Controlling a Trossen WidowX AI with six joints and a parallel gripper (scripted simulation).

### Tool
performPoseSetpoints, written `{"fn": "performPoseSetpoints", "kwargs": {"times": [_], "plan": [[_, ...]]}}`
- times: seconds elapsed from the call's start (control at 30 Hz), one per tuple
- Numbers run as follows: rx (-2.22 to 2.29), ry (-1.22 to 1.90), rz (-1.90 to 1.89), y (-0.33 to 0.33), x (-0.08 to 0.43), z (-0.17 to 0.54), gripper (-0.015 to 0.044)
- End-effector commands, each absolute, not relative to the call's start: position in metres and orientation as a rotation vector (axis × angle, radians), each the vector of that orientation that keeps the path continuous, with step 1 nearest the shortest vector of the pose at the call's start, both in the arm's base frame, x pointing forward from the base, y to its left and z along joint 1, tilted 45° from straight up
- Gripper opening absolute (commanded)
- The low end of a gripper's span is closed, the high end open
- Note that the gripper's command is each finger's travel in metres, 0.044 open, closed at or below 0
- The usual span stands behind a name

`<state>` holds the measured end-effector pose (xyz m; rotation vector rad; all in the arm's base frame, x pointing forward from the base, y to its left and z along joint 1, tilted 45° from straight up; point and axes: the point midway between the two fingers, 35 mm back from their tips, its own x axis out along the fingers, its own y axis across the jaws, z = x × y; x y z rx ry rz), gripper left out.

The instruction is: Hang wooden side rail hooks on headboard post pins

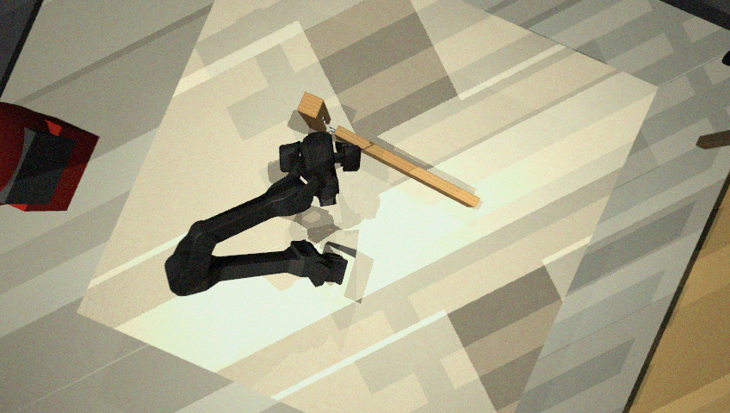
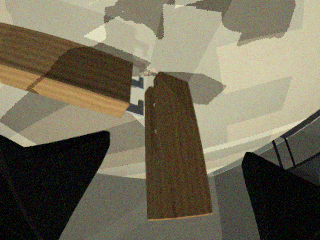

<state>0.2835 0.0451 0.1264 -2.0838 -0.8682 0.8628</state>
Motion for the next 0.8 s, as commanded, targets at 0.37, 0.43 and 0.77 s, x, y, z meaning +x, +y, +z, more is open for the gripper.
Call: {"fn": "performPoseSetpoints", "kwargs": {"times": [0.37, 0.43, 0.77], "plan": [[-1.892, -0.558, 0.852, 0.006, 0.294, 0.117, 0.0440], [-1.819, -0.525, 0.850, 0.005, 0.298, 0.116, 0.0440], [-1.223, -0.302, 0.841, -0.001, 0.318, 0.106, 0.0440]]}}
